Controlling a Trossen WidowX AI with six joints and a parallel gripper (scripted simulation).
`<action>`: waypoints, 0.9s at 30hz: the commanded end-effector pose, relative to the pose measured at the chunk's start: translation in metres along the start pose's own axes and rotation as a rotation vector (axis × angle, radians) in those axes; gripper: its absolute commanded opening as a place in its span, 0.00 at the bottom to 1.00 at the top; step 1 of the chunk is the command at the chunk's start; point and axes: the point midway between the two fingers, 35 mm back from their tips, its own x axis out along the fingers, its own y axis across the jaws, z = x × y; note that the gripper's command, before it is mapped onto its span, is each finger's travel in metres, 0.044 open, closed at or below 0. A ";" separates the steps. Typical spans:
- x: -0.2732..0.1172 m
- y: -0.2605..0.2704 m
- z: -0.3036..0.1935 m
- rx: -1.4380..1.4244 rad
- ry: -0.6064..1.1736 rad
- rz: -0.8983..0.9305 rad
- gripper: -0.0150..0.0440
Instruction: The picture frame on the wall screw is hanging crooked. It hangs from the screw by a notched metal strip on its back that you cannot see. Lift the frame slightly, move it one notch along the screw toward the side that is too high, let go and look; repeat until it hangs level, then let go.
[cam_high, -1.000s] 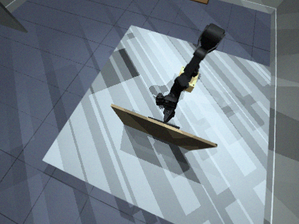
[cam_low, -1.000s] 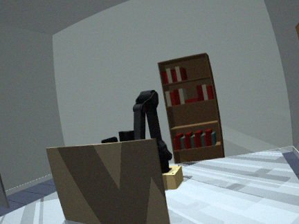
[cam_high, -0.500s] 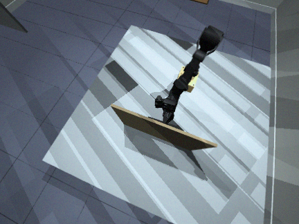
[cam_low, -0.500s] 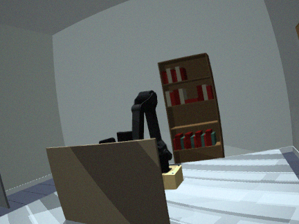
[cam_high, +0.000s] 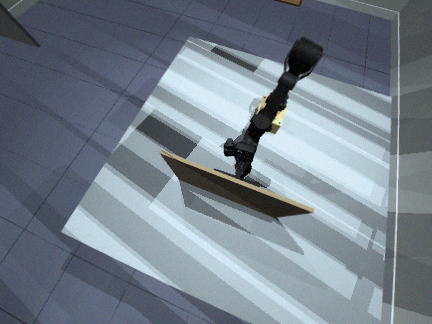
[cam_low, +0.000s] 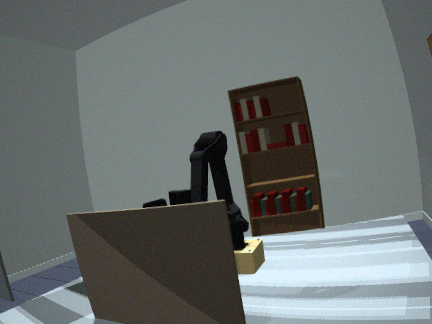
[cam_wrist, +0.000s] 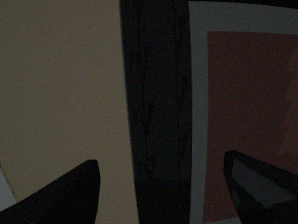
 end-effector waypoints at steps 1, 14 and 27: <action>0.001 0.001 0.001 -0.006 -0.004 0.002 0.69; 0.001 0.001 0.001 -0.006 -0.004 0.002 0.69; 0.001 0.001 0.001 -0.006 -0.004 0.002 0.65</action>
